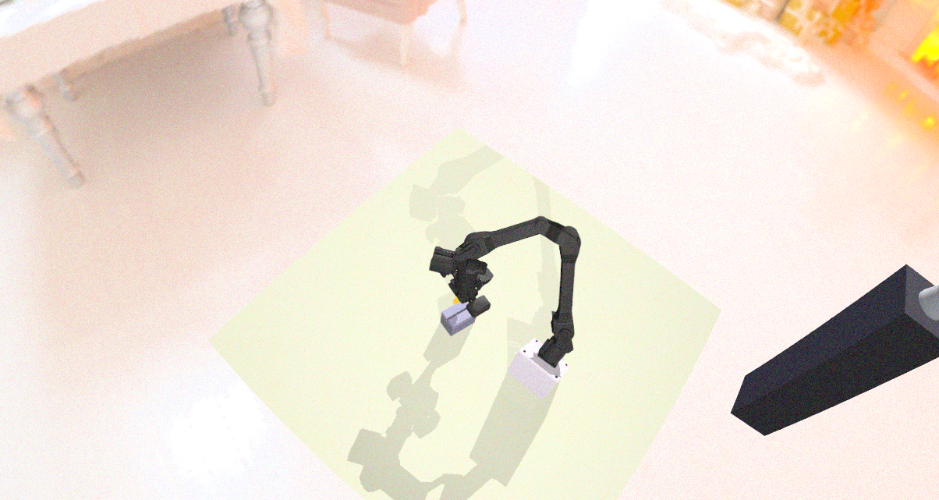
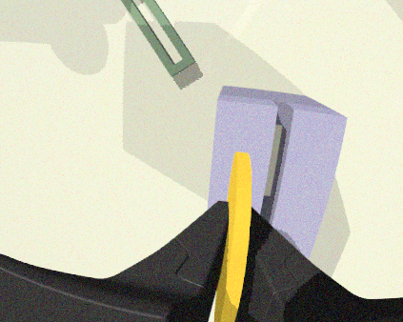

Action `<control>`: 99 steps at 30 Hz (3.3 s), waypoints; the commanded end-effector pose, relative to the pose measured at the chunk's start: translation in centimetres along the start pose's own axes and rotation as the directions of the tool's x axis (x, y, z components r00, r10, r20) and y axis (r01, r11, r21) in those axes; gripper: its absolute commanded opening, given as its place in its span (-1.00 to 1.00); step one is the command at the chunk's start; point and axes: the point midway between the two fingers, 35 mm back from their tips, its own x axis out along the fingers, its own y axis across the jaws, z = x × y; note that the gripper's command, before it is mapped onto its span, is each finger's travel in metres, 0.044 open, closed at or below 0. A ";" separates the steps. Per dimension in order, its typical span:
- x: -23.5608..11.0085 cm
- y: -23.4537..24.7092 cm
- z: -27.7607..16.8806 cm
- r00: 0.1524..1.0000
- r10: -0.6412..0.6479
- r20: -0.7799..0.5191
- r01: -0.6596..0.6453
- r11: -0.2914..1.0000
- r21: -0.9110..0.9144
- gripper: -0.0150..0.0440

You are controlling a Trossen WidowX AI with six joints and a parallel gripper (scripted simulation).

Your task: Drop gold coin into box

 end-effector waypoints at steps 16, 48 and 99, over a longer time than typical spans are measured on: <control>0.1 -1.3 -1.1 1.000 0.000 0.003 0.000 1.000 -0.002 -0.49; 0.5 -2.1 -1.1 1.000 -0.001 0.003 0.001 1.000 -0.002 -0.49; 1.7 -2.2 -1.0 1.000 0.005 -0.001 -0.005 1.000 -0.012 -0.49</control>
